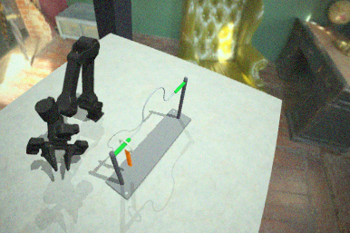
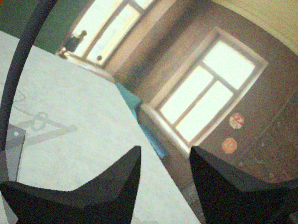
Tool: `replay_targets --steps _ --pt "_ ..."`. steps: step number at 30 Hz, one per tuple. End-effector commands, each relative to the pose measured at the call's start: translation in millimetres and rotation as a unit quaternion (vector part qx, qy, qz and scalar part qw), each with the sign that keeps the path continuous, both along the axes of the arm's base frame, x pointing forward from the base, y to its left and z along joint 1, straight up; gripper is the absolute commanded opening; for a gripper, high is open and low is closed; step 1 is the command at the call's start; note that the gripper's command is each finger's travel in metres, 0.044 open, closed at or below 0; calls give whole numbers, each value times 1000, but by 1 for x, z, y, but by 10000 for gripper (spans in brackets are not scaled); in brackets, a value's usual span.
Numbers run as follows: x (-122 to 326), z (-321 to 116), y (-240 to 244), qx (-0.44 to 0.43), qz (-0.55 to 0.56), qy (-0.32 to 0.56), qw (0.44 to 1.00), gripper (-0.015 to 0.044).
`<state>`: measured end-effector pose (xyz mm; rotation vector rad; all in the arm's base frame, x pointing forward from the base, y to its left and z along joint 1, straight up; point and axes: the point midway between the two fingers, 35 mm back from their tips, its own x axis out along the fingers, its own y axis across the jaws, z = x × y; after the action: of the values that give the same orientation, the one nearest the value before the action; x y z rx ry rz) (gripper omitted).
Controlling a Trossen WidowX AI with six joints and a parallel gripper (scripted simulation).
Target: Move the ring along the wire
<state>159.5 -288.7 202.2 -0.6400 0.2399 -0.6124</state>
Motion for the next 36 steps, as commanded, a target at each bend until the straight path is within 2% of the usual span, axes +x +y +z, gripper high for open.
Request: replay_targets --steps 1,11,17,28,36 --pt "20 -40 41 100 72 -15 992 160" --pt "46 -120 147 334 216 -40 917 160" --pt "46 -121 149 337 218 -40 915 160" --pt "90 -82 144 324 218 -58 919 160" --pt "96 -79 144 323 218 -60 919 160"
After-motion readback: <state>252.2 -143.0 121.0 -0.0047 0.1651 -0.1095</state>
